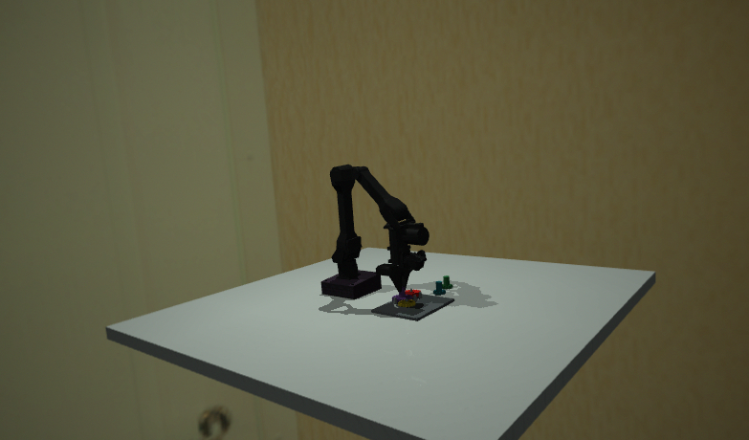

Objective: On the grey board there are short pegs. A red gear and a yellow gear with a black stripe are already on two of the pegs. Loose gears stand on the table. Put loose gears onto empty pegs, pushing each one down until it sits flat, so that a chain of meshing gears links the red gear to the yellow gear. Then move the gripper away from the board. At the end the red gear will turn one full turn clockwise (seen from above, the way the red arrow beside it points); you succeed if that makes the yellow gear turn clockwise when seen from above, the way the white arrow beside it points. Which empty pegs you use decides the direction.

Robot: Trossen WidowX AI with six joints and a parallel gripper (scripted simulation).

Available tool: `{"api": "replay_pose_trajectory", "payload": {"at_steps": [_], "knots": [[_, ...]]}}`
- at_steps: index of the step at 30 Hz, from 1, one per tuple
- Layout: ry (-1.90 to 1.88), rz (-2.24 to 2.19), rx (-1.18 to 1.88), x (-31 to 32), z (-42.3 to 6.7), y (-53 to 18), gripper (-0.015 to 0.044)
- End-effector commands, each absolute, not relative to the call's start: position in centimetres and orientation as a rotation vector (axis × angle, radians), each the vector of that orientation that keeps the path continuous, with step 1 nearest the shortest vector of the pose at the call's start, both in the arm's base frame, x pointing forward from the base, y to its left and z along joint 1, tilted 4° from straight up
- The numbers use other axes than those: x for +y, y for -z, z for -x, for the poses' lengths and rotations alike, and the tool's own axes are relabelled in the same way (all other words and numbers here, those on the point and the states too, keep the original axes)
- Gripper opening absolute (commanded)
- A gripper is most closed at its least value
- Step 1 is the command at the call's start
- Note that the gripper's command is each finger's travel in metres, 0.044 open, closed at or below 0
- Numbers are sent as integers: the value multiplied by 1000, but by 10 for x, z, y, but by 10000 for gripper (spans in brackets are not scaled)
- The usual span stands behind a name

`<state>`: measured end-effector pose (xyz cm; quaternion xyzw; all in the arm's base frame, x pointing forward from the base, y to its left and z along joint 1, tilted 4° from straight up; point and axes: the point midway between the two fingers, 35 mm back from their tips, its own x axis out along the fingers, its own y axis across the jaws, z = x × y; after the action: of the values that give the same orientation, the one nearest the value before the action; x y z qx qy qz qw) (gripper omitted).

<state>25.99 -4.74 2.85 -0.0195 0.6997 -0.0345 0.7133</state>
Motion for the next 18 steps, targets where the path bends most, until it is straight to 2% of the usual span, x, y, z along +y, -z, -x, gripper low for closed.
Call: {"api": "replay_pose_trajectory", "payload": {"at_steps": [1,4,18], "knots": [[83,37,1552,-48,-260,-28,79],[44,77,1554,-47,-260,-30,140],[-16,138,1555,-43,-259,-77,140]]}}
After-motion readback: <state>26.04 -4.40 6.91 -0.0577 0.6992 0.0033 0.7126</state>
